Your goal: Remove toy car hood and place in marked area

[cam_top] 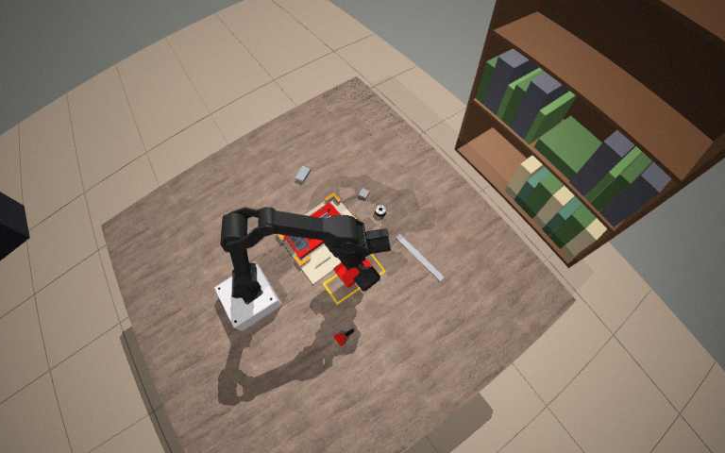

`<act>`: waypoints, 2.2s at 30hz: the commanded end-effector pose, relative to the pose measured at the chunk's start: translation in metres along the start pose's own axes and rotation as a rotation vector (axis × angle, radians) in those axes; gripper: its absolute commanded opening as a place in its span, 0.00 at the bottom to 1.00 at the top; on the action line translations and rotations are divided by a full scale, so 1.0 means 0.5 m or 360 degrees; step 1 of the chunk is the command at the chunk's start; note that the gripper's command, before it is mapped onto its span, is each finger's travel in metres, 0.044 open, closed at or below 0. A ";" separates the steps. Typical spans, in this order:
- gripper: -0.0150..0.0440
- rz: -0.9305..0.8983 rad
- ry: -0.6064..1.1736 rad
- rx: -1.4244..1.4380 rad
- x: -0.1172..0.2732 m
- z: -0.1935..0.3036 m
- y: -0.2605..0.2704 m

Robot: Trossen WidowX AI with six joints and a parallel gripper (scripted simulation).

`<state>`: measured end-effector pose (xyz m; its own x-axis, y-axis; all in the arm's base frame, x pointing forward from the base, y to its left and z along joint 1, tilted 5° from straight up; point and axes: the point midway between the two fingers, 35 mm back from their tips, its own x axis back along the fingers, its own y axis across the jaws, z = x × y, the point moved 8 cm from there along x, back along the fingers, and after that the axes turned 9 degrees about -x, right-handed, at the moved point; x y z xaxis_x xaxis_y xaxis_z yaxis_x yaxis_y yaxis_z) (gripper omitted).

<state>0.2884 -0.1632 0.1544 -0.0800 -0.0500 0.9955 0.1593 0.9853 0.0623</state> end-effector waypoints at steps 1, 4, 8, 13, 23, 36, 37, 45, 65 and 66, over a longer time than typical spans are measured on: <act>0.25 -0.0007 0.0006 0.0003 -0.009 0.000 0.000; 0.25 -0.0007 0.0006 0.0003 -0.012 0.000 0.000; 0.25 -0.0007 0.0006 0.0003 -0.017 0.000 0.000; 0.25 -0.0007 0.0006 0.0003 -0.023 0.000 0.000; 0.25 -0.0007 0.0006 0.0003 -0.035 0.000 0.000; 0.25 -0.0007 0.0006 0.0003 -0.050 0.000 0.000; 0.25 -0.0007 0.0006 0.0003 -0.051 0.000 0.000; 0.25 -0.0007 0.0006 0.0003 -0.061 0.001 0.000; 0.25 -0.0007 0.0006 0.0003 -0.084 0.002 0.001; 0.25 -0.0007 0.0006 0.0003 -0.085 0.002 0.001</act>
<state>0.2911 -0.1611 0.1157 -0.0803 -0.0504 0.9955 0.1519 0.9864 0.0622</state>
